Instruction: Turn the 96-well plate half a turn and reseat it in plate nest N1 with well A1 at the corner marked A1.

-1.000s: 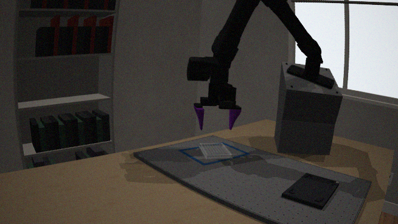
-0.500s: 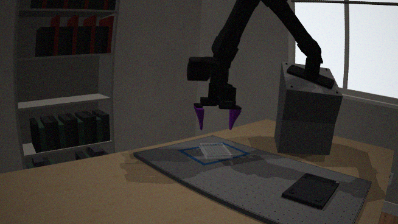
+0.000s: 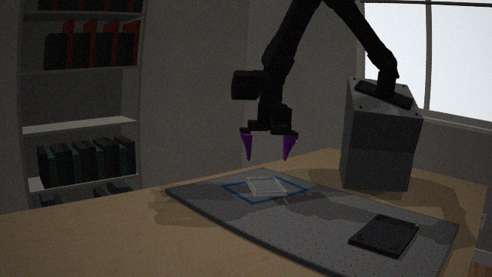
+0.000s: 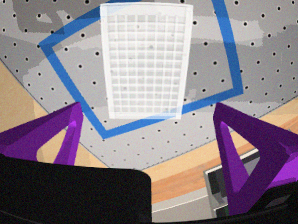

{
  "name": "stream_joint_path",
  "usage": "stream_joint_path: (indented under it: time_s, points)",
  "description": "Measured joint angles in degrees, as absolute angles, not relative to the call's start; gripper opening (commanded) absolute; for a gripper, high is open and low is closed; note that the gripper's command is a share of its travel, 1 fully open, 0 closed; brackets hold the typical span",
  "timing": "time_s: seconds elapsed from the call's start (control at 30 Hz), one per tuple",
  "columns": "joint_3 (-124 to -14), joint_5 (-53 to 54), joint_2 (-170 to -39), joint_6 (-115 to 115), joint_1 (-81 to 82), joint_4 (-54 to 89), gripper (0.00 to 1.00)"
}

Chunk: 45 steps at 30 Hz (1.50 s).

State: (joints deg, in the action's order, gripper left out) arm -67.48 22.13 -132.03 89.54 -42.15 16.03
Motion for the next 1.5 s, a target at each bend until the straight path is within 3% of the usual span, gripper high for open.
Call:
stream_joint_path:
  time_s: [0.53,1.5]
  points:
    - [-67.48,22.13,-132.03,73.06,-42.15,16.12,1.0]
    - [-67.48,22.31,-132.03,23.2,-42.15,16.36,1.0]
